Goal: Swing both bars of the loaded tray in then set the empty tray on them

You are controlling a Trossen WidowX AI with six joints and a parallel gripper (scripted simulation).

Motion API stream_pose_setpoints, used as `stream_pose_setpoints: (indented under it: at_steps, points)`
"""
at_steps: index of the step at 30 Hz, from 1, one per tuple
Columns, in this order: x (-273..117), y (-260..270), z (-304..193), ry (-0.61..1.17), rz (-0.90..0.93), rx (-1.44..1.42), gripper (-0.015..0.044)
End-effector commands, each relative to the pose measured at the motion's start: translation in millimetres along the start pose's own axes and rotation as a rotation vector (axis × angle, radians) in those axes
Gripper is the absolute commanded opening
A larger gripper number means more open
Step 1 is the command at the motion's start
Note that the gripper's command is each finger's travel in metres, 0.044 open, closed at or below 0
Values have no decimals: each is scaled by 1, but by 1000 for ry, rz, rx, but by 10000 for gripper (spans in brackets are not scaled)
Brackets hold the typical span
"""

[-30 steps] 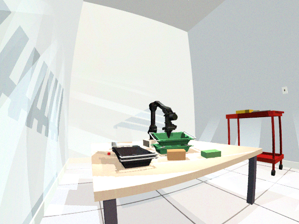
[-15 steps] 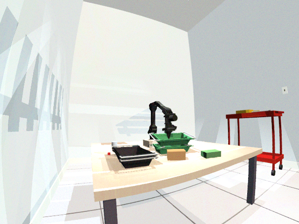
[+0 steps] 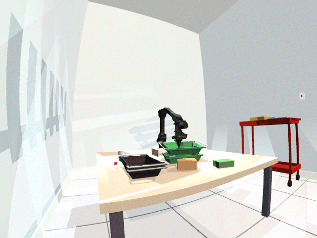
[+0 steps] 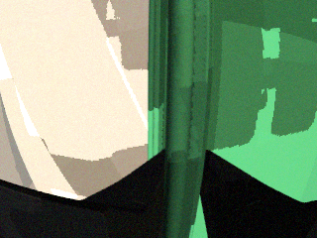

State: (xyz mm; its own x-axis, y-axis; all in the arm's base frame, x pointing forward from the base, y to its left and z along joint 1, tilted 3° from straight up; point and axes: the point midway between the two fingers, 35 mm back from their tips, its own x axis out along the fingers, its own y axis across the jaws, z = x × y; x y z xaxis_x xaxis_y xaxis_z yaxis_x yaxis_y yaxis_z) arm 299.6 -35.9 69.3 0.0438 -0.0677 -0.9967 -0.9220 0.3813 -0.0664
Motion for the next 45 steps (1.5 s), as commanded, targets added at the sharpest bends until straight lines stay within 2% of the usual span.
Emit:
stream_pose_setpoints:
  at_steps: [1, 34, 45]
  points:
    - [5, 7, 0, 0, 30, 3, 0]
    - [1, 0, 0, 0, 1, 0, 0]
    - [14, 10, 0, 0, 30, 3, 0]
